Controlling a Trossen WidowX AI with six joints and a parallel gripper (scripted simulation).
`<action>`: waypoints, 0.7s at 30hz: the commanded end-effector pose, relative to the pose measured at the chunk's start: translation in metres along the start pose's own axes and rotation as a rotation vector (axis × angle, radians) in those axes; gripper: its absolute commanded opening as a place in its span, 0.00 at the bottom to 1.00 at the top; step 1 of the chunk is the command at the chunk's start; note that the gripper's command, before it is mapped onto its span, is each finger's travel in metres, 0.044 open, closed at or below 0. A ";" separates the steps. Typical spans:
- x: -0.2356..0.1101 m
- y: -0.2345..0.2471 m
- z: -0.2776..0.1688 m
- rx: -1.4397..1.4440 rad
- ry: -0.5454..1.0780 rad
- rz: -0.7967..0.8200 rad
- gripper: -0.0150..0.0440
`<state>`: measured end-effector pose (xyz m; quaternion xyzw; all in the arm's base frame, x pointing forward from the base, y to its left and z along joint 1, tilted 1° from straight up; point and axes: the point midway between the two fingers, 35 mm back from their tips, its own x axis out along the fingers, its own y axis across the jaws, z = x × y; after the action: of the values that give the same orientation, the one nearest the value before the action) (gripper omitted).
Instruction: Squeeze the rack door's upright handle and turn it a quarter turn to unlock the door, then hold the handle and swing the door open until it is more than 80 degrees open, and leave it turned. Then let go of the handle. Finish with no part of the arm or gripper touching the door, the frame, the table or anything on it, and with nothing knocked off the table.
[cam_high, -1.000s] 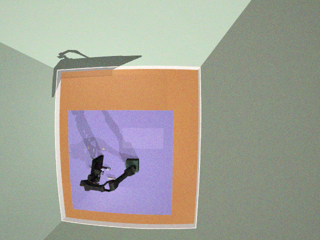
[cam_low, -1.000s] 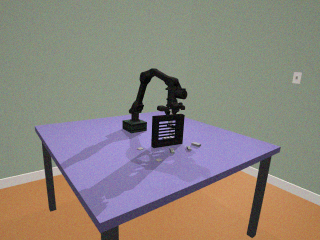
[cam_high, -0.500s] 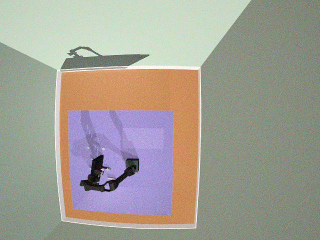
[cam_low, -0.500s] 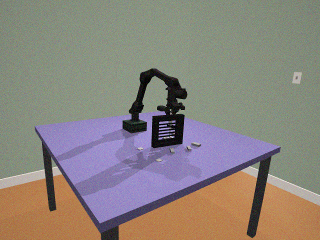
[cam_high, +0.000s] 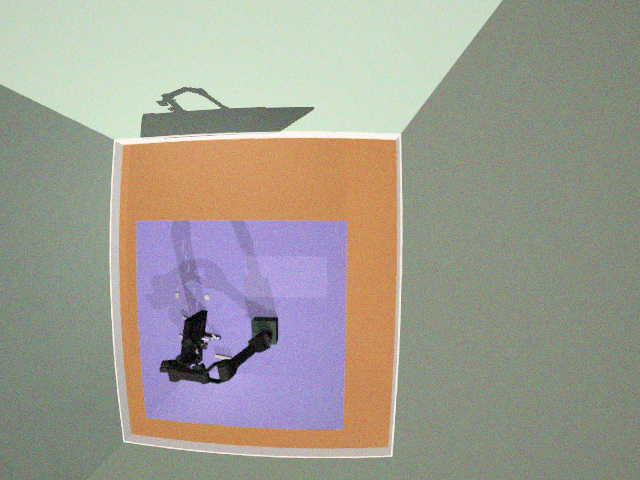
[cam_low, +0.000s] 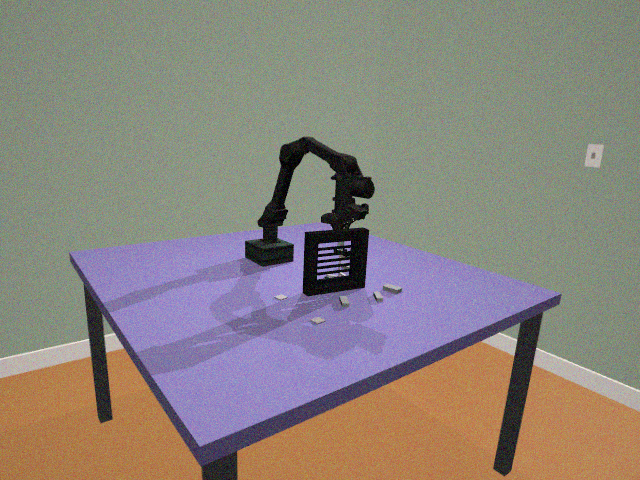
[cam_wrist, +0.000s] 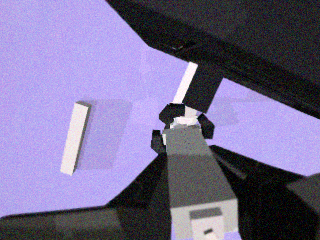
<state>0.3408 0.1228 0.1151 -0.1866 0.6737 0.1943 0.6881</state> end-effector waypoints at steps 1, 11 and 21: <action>0.001 0.000 -0.001 -0.172 0.002 0.001 0.27; 0.001 0.000 -0.001 -0.665 0.002 0.001 0.27; 0.001 0.000 -0.001 -1.157 0.002 0.002 0.27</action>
<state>0.3401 0.1233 0.1149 -0.5007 0.4900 0.5031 0.5060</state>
